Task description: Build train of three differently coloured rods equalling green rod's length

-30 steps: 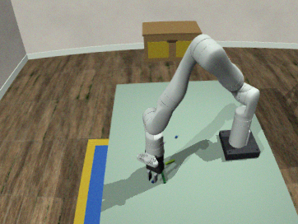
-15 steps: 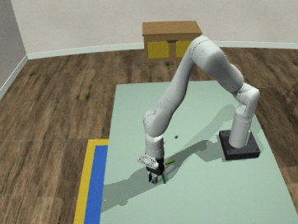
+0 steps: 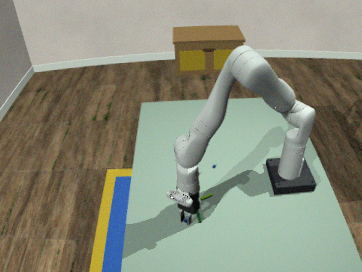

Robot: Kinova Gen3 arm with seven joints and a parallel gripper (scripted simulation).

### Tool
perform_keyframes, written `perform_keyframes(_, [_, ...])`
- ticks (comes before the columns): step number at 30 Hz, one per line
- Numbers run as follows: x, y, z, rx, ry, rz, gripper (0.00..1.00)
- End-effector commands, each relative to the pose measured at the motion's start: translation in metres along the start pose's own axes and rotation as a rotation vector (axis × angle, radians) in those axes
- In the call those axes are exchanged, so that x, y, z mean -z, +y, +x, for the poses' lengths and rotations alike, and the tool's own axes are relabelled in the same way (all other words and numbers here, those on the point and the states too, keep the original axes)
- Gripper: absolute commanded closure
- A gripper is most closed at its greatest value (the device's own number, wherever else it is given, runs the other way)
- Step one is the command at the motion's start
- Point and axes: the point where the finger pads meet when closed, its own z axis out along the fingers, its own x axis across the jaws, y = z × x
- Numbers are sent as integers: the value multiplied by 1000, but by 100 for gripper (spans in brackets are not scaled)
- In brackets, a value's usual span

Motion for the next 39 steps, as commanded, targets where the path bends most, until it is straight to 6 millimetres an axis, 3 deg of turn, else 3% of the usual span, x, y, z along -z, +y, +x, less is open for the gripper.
perform_keyframes(1, [-1, -1, -1, -12, -3, 5, 46])
perform_keyframes(33, [-1, -1, -1, -12, -3, 5, 46])
perform_keyframes(34, [-1, -1, -1, -12, -3, 5, 76])
perform_keyframes(39, [-1, -1, -1, -12, -3, 5, 76])
